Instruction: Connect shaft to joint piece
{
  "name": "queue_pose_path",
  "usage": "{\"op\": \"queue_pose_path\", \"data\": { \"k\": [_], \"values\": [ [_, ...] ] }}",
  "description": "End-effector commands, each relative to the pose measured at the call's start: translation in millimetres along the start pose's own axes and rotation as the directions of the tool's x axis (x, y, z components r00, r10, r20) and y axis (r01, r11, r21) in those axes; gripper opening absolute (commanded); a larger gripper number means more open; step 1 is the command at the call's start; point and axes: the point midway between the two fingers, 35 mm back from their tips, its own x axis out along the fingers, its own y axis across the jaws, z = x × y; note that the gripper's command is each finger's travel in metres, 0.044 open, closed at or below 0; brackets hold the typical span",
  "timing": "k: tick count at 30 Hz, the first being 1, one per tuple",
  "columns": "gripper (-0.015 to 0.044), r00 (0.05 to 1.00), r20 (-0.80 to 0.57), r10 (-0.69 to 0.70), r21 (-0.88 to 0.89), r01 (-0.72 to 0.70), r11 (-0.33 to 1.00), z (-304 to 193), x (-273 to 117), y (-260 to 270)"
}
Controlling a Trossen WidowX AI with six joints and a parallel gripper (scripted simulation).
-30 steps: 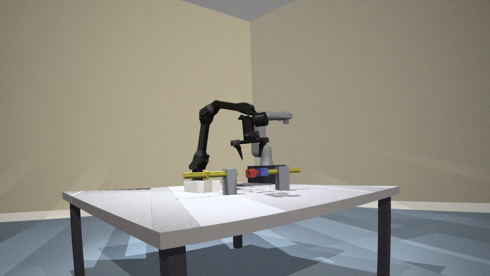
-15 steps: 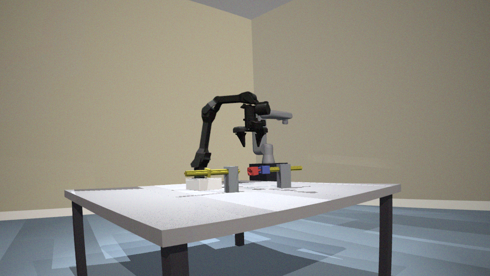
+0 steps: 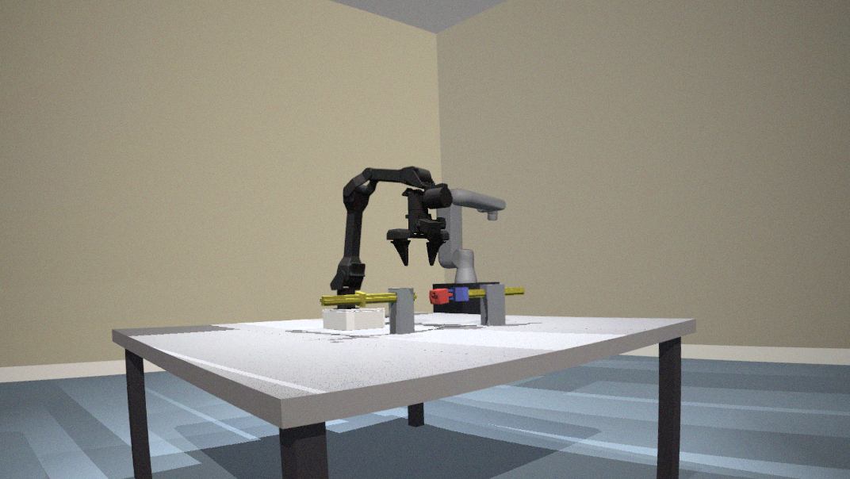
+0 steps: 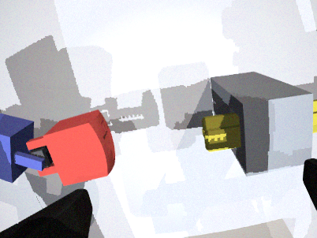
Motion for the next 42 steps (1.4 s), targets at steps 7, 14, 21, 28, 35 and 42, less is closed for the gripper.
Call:
{"op": "queue_pose_path", "data": {
  "k": [7, 14, 21, 28, 35, 42],
  "values": [
    [0.0440, 1.000, 0.003, 0.016, 0.207, -0.016, 0.978, -1.0, 4.8, -1.0],
    [0.0440, 1.000, 0.001, 0.030, 0.412, -0.028, 0.911, -0.9, 7.8, -1.7],
    [0.0440, 0.999, 0.000, 0.044, 0.598, -0.035, 0.801, -0.8, 10.7, -2.3],
    [0.0440, 0.998, -0.002, 0.058, 0.756, -0.037, 0.653, -0.7, 13.6, -2.9],
    [0.0440, 0.997, -0.003, 0.072, 0.879, -0.032, 0.476, -0.7, 16.5, -3.5],
    [0.0440, 0.996, -0.004, 0.086, 0.961, -0.020, 0.277, -0.7, 19.3, -4.2]
  ]
}}
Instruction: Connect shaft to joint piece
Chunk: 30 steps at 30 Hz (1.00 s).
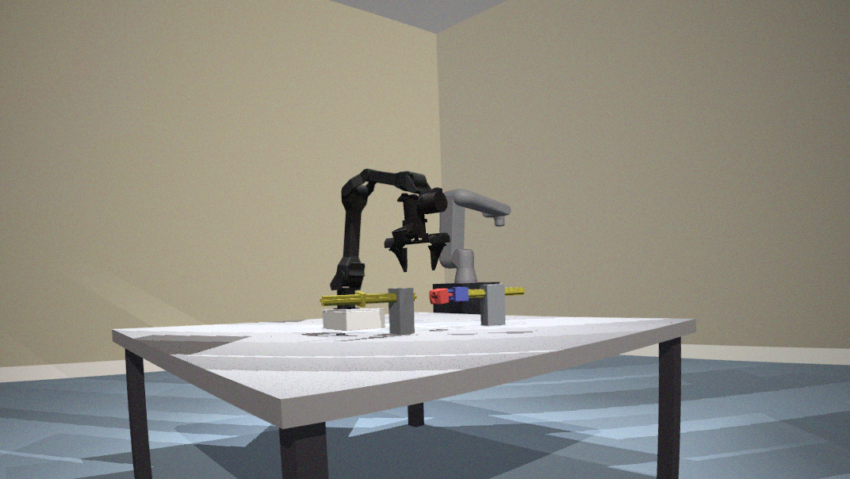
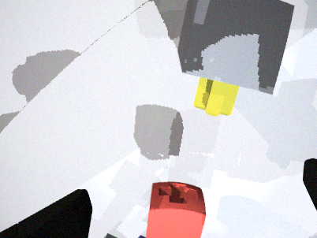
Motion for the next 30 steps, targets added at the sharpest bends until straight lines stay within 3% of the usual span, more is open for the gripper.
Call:
{"op": "queue_pose_path", "data": {
  "k": [1, 6, 12, 30],
  "values": [
    [0.0440, 1.000, -0.012, -0.003, 0.112, 0.004, 0.994, 0.0, 3.3, -1.4],
    [0.0440, 1.000, -0.020, 0.000, 0.243, 0.005, 0.970, 0.5, 5.0, -1.6],
    [0.0440, 1.000, -0.020, 0.000, 0.248, 0.005, 0.969, 0.8, 8.0, -1.2],
    [0.0440, 1.000, -0.020, -0.002, 0.245, 0.007, 0.969, 6.7, 85.3, -3.2]
  ]
}}
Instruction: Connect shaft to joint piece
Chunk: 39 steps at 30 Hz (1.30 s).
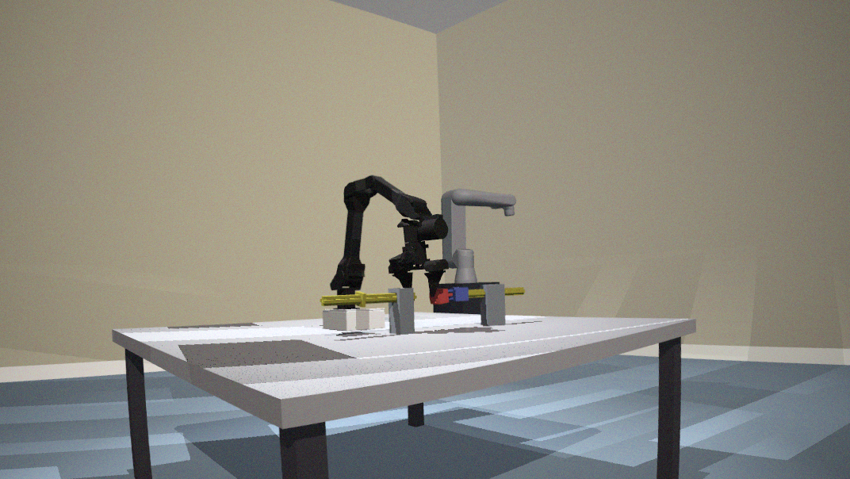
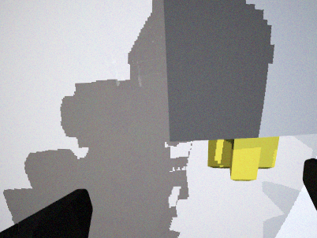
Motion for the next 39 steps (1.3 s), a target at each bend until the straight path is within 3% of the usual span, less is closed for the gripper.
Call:
{"op": "queue_pose_path", "data": {
  "k": [1, 20, 39],
  "values": [
    [0.0440, 1.000, 0.000, -0.012, 0.002, 0.012, 1.000, 1.4, 12.9, -3.6],
    [0.0440, 1.000, -0.007, -0.012, 0.002, 0.012, 1.000, -68.1, 19.5, -4.1],
    [0.0440, 1.000, -0.007, -0.012, 0.002, 0.012, 1.000, -69.4, 45.6, -3.9]
  ]
}}
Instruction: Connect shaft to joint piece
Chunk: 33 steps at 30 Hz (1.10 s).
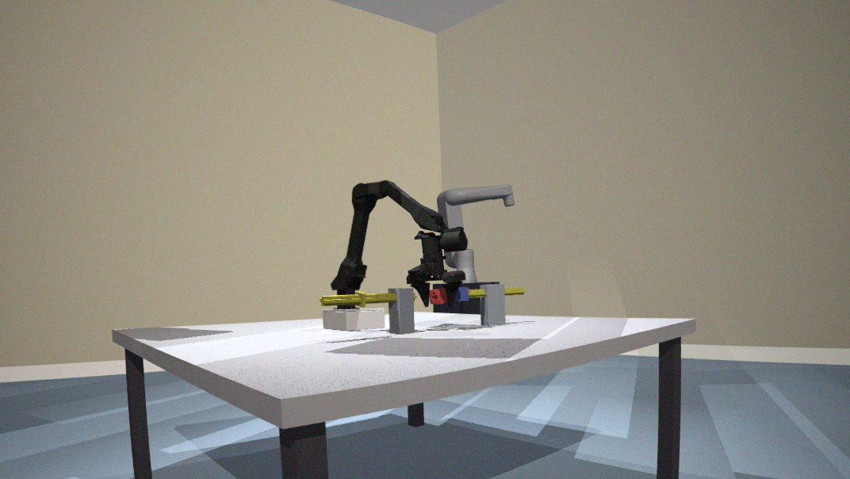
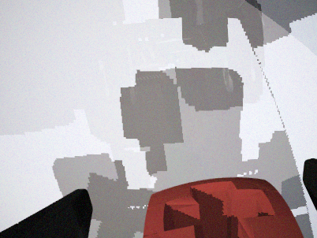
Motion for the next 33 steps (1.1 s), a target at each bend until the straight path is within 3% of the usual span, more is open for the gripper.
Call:
{"op": "queue_pose_path", "data": {
  "k": [1, 4, 14, 33],
  "values": [
    [0.0440, 1.000, 0.000, -0.011, 0.005, 0.011, 1.000, 0.5, 8.7, -2.6],
    [0.0440, 1.000, 0.000, -0.011, 0.005, 0.011, 1.000, 0.5, 10.9, -2.7],
    [0.0182, 1.000, 0.000, -0.011, 0.005, 0.011, 1.000, 0.5, 10.9, -2.7],
    [0.0182, 1.000, 0.000, -0.011, 0.005, 0.011, 1.000, 0.5, 10.9, -2.7]
  ]
}}
